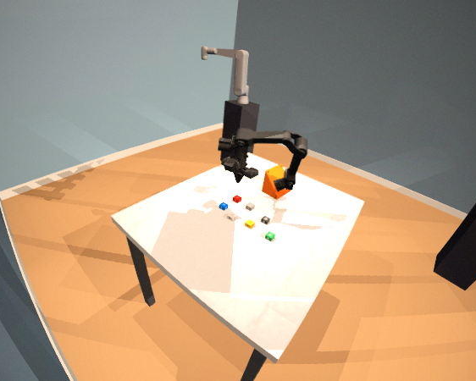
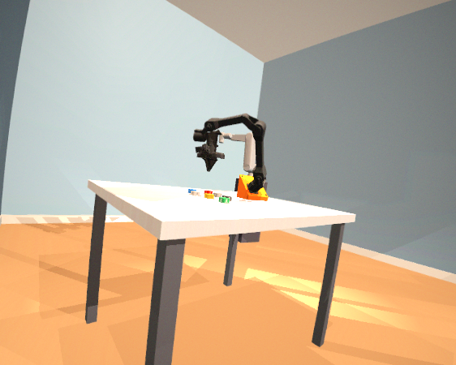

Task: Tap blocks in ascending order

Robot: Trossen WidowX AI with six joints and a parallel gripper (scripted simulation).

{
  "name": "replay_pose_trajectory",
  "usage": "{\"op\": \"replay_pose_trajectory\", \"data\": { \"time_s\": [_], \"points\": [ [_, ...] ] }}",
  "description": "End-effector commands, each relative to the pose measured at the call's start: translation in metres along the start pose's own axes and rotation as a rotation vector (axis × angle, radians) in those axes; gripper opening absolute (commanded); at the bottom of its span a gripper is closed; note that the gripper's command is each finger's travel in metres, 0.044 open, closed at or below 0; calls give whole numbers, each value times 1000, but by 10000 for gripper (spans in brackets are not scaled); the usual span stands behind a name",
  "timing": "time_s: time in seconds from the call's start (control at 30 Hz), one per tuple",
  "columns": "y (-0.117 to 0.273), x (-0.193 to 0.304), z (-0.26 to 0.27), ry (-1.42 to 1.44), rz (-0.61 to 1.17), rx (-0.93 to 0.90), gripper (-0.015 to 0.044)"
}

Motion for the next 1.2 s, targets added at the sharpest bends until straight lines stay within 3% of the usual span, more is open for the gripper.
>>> {"op": "replay_pose_trajectory", "data": {
  "time_s": [0.0,0.2,0.4,0.57,0.8,1.17],
  "points": [
    [9,-33,63,35,-15,37,20],
    [8,-57,172,38,-22,30,20],
    [3,-47,268,48,-10,-14,20],
    [1,-47,269,48,-10,-14,20],
    [-75,-47,270,50,-11,-17,20],
    [-84,-47,271,50,-11,-18,20]
  ]
}}
Point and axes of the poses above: the point midway between the two fingers, 35 mm back from their tips, its own y axis back along the fingers, its own z axis across the jaws, x = y × z, the point moved 10 cm from there along y, back along the fingers, and after that the axes turned 7 degrees about -y, right-handed, at the moved point
